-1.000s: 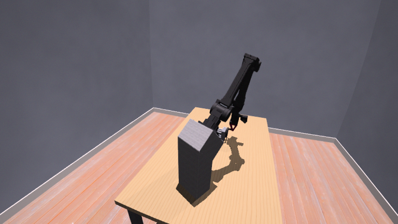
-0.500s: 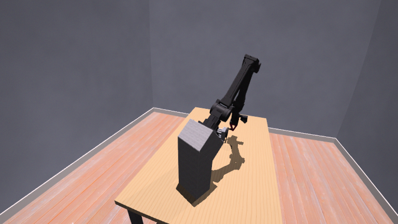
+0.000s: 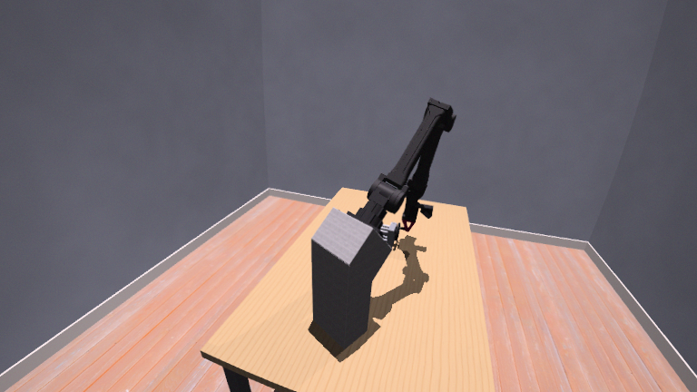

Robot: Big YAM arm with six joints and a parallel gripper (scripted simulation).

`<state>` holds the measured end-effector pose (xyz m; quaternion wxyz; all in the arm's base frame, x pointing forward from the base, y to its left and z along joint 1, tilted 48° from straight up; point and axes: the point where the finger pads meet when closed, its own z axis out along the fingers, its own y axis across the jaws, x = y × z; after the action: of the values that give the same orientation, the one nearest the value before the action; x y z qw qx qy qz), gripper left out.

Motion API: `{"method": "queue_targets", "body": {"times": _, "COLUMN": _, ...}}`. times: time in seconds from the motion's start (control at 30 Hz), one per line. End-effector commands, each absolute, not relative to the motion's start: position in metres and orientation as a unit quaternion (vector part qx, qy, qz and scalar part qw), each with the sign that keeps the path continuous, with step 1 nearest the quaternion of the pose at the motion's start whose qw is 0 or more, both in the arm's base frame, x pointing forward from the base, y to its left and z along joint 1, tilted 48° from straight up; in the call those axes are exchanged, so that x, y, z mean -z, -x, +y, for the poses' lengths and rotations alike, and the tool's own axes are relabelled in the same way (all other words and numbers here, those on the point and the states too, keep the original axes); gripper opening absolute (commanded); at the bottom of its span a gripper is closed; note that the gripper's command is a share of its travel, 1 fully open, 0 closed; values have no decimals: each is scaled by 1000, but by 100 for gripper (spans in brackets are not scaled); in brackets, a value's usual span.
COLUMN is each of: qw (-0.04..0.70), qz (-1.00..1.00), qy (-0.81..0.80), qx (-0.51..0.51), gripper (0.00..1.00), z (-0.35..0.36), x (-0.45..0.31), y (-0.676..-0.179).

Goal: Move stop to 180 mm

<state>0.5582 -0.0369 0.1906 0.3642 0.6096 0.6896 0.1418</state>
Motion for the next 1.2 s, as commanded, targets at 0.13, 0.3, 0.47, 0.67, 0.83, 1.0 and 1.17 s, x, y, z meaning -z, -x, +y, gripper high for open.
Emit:
{"method": "queue_targets", "body": {"times": 0.13, "qw": 388, "qz": 680, "qy": -600, "qx": -165, "gripper": 6, "z": -47, "x": -192, "y": -589}}
{"method": "queue_targets", "body": {"times": 0.3, "qw": 386, "qz": 683, "qy": -597, "qx": -166, "gripper": 6, "z": -43, "x": -183, "y": -591}}
{"method": "queue_targets", "body": {"times": 0.47, "qw": 384, "qz": 686, "qy": -596, "qx": -165, "gripper": 6, "z": -41, "x": -178, "y": -589}}
{"method": "queue_targets", "body": {"times": 0.67, "qw": 379, "qz": 685, "qy": -602, "qx": -156, "gripper": 6, "z": -56, "x": -151, "y": -575}}
{"method": "queue_targets", "body": {"times": 0.83, "qw": 378, "qz": 685, "qy": -603, "qx": -156, "gripper": 6, "z": -59, "x": -143, "y": -571}}
{"method": "queue_targets", "body": {"times": 1.0, "qw": 382, "qz": 682, "qy": -604, "qx": -160, "gripper": 6, "z": -59, "x": -147, "y": -574}}
{"method": "queue_targets", "body": {"times": 1.17, "qw": 378, "qz": 685, "qy": -603, "qx": -156, "gripper": 6, "z": -60, "x": -138, "y": -567}}
